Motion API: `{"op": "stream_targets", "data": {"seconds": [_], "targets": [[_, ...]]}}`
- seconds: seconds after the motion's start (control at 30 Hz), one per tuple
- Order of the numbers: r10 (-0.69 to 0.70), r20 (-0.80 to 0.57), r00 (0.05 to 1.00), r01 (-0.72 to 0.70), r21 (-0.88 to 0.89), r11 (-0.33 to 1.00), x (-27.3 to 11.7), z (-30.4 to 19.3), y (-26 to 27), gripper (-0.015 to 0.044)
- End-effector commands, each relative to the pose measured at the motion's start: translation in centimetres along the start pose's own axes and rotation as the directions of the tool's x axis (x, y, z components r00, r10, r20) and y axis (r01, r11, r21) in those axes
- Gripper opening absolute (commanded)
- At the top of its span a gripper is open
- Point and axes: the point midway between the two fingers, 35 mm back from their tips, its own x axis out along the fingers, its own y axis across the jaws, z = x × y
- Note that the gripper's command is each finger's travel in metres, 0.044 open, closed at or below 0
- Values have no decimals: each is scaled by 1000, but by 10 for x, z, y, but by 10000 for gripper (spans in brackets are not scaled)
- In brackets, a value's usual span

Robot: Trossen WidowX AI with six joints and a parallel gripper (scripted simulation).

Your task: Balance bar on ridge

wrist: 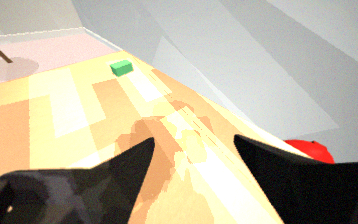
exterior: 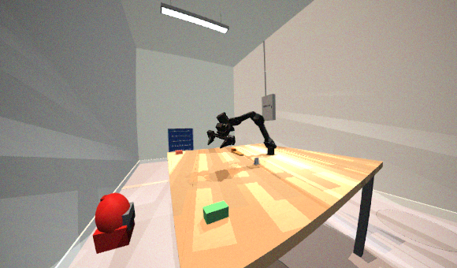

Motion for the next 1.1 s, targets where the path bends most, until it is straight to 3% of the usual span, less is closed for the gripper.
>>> {"op": "stream_targets", "data": {"seconds": [0.0,0.1,0.63,1.07], "targets": [[-2,-3,1000,2,-3,1000,-1,-1,-1,374],[-22,-49,999,20,-43,999,-11,-16,-15,315],[-122,-356,926,17,-284,959,-102,-120,-83,315],[-86,-571,817,-177,-390,904,-183,-198,-99,315]]}}
